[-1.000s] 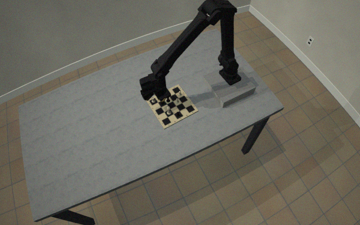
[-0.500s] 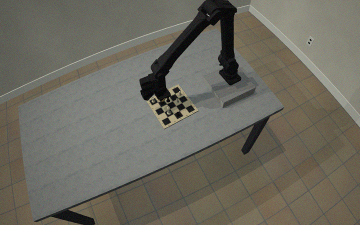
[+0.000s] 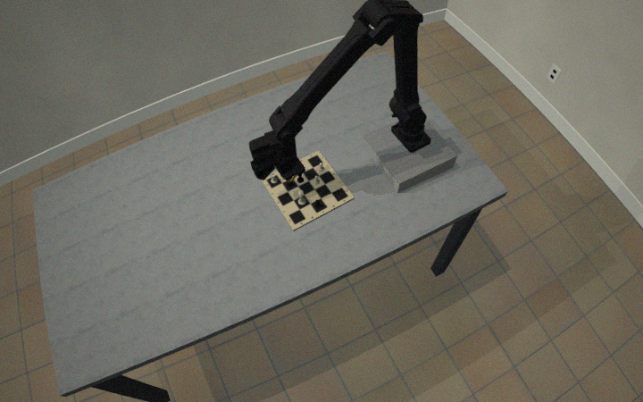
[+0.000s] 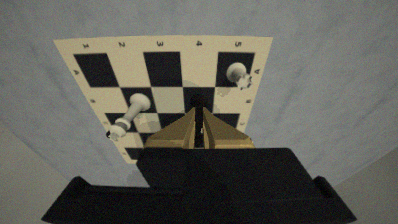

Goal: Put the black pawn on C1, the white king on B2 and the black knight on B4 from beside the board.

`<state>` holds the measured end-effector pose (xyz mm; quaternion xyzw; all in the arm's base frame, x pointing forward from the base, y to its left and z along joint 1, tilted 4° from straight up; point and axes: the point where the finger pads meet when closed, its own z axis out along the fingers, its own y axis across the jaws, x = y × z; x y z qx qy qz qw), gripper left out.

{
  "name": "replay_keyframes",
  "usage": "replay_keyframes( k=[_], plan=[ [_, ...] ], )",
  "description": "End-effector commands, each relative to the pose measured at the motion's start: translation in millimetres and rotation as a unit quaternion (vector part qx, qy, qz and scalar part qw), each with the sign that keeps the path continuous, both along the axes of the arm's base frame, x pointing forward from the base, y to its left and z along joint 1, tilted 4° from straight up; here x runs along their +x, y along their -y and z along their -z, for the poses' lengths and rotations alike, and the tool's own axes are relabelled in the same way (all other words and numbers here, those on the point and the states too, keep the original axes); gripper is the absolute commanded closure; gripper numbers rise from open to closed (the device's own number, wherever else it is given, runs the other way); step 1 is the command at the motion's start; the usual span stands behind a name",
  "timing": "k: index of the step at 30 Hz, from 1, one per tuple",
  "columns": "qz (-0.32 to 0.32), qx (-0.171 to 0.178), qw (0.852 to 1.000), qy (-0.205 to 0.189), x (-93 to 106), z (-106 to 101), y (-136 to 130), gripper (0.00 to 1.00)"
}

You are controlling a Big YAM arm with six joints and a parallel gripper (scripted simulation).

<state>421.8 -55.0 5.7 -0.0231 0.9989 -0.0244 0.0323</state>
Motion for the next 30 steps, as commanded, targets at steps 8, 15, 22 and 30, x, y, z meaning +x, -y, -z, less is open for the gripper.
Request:
replay_keyframes(
  k=[8,15,22,30],
  plan=[
    [-0.002,-0.003,1.000,0.011,13.8,-1.4,6.5,1.00],
    [-0.002,-0.003,1.000,0.011,13.8,-1.4,6.5,1.00],
    [-0.002,-0.003,1.000,0.011,13.8,-1.4,6.5,1.00],
    [-0.002,-0.003,1.000,0.011,13.8,-1.4,6.5,0.87]
  ],
)
